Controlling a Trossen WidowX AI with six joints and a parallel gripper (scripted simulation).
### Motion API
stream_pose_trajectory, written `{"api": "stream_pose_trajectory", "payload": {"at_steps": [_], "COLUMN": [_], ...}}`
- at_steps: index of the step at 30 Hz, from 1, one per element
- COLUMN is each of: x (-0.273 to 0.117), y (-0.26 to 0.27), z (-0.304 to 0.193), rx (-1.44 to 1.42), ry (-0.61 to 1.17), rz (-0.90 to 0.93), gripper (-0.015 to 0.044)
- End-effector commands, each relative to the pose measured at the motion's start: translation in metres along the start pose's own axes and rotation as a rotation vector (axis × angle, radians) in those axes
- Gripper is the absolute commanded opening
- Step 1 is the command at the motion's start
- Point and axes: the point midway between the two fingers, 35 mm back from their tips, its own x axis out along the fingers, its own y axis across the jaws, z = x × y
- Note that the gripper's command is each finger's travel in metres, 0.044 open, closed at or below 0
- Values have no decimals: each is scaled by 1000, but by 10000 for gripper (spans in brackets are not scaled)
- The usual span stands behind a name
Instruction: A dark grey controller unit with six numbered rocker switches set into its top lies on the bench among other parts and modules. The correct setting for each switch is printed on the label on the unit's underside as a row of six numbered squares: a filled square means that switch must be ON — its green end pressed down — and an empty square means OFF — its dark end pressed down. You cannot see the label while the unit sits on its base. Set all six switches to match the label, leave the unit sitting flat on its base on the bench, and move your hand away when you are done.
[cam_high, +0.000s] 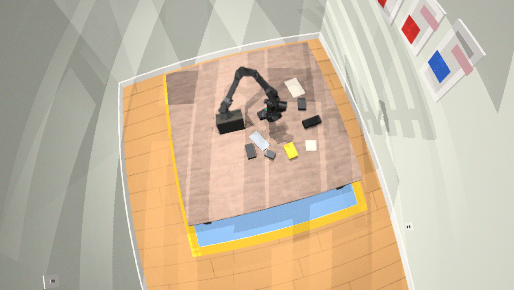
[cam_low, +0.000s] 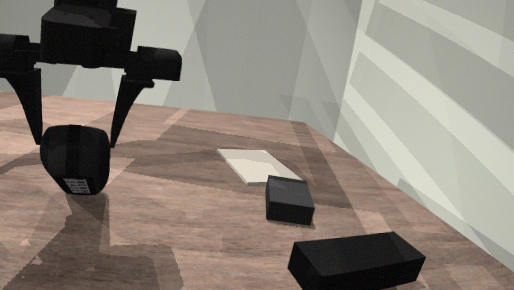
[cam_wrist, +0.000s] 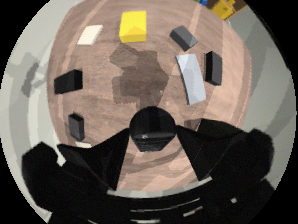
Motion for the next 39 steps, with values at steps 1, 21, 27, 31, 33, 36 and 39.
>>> {"api": "stream_pose_trajectory", "payload": {"at_steps": [1, 21, 27, 31, 33, 36, 39], "x": [-2, -11, -13, -14, -15, -16, -17], "y": [-1, 0, 0, 0, 0, 0, 0], "z": [-5, -19, -24, -27, -28, -30, -33], "rx": [5, 5, 5, 5, 5, 6, 6], "ry": [-4, -45, -57, -65, -69, -76, -82], "rz": [1, 0, 0, 0, 0, 0, 0], "gripper": [335, 335, 335, 336, 336, 335, 336]}}
